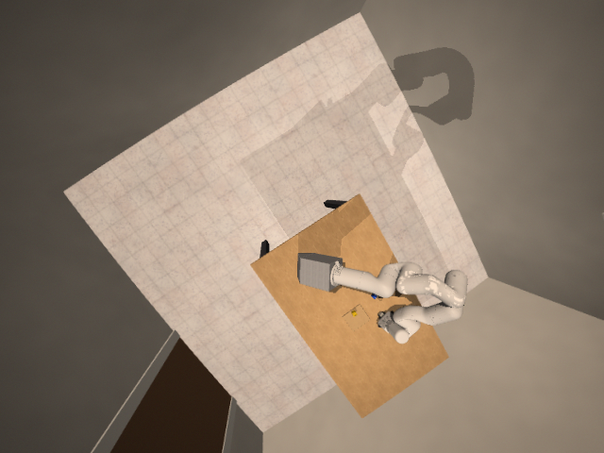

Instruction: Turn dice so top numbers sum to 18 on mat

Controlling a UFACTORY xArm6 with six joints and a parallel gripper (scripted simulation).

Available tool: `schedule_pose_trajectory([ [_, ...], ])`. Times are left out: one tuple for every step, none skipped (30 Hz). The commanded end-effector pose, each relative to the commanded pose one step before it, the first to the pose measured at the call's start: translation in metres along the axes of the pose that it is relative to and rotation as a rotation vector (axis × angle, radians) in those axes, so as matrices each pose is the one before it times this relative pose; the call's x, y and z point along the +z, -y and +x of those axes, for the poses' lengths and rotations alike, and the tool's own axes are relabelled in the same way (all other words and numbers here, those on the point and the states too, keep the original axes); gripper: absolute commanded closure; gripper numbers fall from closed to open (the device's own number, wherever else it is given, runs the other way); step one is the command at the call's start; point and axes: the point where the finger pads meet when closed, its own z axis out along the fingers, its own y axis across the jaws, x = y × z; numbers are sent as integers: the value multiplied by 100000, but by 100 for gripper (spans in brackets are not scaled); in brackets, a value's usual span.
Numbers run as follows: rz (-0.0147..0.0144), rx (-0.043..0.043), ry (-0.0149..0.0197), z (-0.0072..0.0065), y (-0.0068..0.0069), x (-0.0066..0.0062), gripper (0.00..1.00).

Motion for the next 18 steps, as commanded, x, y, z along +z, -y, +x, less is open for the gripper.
schedule_pose_trajectory([
  [878,-664,-16062,-3,117,-3,79],
  [-84,-23,-3733,-24,-13,-17,79],
  [-27,-5,-389,-1,-4,-3,79],
  [-313,-41,-4150,-27,-47,-34,79],
  [-17,-3,-135,0,-3,-2,79],
  [493,141,-4329,-130,81,46,79],
  [11,3,-219,-4,2,1,79],
  [-60,-31,-4380,-40,-10,-8,79],
  [0,0,0,0,0,0,79],
  [0,0,0,0,0,0,79],
  [-35,-13,-463,0,-6,-4,79],
  [-159,-47,-5072,-49,-23,-10,79],
  [423,174,-5029,-142,86,43,79],
  [0,-1,-442,-5,1,-1,79],
  [-226,-111,-3822,-7,-39,-31,79],
  [-260,-125,-1915,21,-48,-32,79],
  [406,208,-3119,-101,85,44,79],
  [100,50,-2519,-38,23,4,79],
])
